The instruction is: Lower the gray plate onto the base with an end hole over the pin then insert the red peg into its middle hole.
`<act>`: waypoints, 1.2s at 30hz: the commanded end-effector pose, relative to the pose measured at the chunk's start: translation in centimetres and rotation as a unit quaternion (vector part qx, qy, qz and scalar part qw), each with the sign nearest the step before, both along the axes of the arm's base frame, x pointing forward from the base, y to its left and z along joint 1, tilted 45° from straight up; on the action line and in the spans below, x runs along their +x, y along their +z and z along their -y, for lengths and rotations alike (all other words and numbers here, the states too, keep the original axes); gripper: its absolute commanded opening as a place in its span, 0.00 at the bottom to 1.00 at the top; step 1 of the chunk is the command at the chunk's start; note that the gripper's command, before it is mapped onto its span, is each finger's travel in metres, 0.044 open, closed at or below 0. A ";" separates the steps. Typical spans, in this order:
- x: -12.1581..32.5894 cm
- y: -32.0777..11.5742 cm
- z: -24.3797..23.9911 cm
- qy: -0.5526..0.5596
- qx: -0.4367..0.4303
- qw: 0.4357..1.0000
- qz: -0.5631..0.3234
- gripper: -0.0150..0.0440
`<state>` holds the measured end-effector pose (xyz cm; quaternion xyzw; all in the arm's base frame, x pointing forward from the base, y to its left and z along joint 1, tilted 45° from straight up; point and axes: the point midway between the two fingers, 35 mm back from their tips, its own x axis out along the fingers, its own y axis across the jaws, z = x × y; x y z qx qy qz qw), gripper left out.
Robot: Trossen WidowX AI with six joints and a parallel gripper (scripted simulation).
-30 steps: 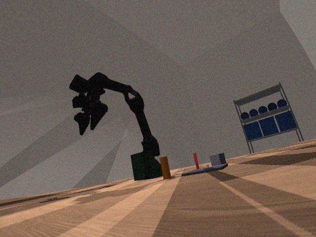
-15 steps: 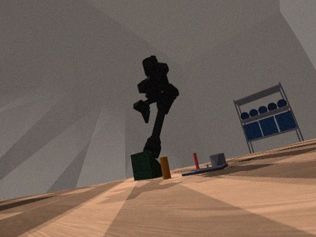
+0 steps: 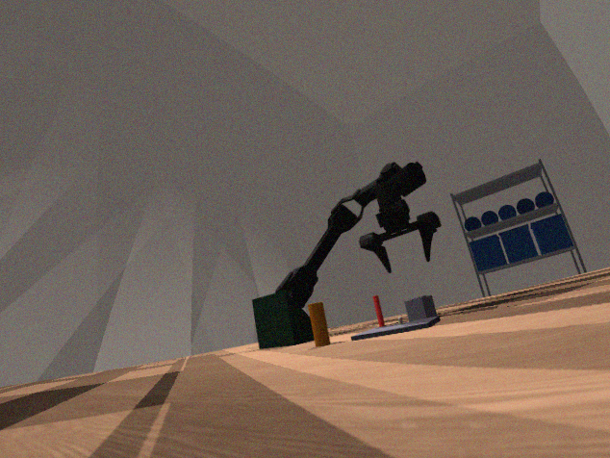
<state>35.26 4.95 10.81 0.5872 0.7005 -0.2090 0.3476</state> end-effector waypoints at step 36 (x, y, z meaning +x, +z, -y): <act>-1.6 -3.7 -7.5 0.000 0.015 1.000 -0.016 1.00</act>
